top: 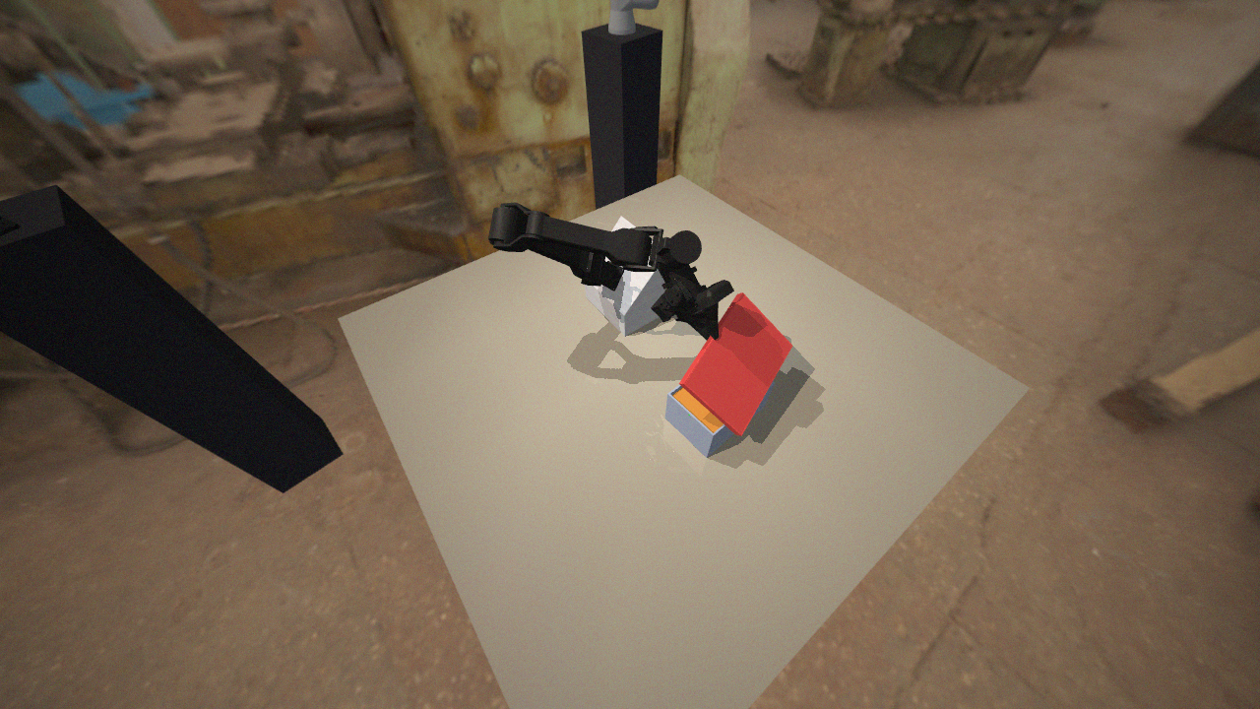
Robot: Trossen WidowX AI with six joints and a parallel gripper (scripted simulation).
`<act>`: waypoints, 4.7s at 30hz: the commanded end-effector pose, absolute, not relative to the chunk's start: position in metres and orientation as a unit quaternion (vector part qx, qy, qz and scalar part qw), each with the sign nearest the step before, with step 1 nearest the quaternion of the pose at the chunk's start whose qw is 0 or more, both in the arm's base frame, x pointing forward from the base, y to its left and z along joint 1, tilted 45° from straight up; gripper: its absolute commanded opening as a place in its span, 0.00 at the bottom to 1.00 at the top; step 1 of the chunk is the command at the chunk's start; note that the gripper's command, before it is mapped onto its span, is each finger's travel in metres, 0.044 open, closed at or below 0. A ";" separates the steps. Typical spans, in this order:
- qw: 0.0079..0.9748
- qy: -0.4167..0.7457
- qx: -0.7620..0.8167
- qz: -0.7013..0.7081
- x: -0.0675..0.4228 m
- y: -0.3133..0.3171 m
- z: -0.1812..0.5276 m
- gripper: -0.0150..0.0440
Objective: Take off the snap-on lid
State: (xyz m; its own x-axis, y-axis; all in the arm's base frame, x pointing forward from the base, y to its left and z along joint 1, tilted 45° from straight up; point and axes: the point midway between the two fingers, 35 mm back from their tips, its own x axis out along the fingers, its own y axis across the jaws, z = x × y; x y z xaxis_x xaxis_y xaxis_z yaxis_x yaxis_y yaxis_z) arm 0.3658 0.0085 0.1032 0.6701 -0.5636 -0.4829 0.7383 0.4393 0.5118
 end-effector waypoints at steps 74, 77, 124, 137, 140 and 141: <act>0.840 0.117 0.363 -0.386 0.355 -0.067 0.201 0.25; 0.840 0.117 0.363 -0.386 0.355 -0.071 0.206 0.25; 0.841 0.115 0.361 -0.385 0.345 -0.137 0.274 0.25; 0.841 0.114 0.361 -0.385 0.342 -0.155 0.293 0.25; 0.842 0.114 0.361 -0.385 0.342 -0.159 0.297 0.25; 0.842 0.114 0.361 -0.385 0.341 -0.160 0.298 0.25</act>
State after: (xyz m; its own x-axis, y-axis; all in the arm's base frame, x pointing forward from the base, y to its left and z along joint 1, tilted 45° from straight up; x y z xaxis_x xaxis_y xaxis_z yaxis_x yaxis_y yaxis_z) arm 0.3403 -0.1577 0.2918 0.6676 -0.5744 -0.4737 0.7391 0.4347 0.5145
